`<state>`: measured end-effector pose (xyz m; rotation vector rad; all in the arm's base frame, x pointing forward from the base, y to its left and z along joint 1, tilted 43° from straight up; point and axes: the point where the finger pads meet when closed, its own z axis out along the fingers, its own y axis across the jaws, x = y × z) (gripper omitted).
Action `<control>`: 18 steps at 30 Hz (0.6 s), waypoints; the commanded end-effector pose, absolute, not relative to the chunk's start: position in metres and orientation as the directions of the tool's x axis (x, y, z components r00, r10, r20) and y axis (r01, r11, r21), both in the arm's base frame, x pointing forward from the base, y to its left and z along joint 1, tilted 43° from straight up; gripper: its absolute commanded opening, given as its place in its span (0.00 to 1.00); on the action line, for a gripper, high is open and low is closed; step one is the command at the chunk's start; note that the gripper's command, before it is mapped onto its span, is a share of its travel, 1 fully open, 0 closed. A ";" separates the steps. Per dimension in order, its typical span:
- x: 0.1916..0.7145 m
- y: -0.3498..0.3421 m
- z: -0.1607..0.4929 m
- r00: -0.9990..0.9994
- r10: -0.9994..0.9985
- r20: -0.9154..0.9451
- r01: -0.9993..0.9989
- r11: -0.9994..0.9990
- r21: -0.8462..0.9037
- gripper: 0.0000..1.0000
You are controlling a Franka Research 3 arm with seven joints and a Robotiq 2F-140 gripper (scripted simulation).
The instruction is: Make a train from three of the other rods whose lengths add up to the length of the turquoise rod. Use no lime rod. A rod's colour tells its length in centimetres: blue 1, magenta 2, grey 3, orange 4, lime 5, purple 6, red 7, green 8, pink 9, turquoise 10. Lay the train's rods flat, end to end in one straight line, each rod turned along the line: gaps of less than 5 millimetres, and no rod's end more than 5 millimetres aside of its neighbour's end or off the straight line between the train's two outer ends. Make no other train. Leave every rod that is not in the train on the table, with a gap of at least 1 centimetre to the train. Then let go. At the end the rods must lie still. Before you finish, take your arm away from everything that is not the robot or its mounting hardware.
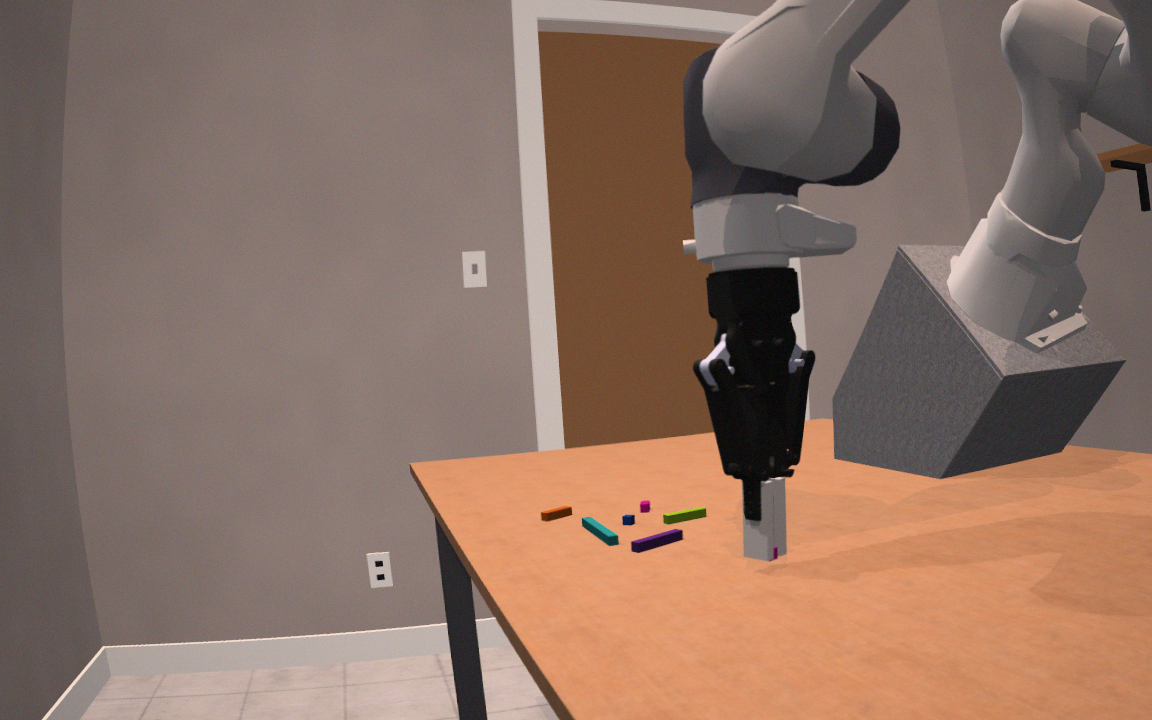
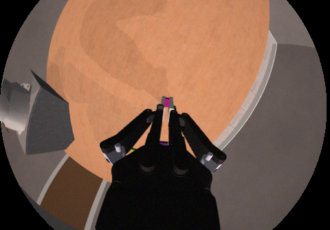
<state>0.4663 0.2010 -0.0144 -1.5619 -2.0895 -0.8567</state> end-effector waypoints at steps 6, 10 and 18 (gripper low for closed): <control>0.467 0.202 -0.015 -0.308 0.712 0.631 0.950 0.197 0.242 0.03; 0.467 0.202 -0.015 -0.308 0.712 0.631 0.950 0.197 0.242 0.03; 0.467 0.205 -0.019 -0.308 0.712 0.631 0.950 0.197 0.242 0.03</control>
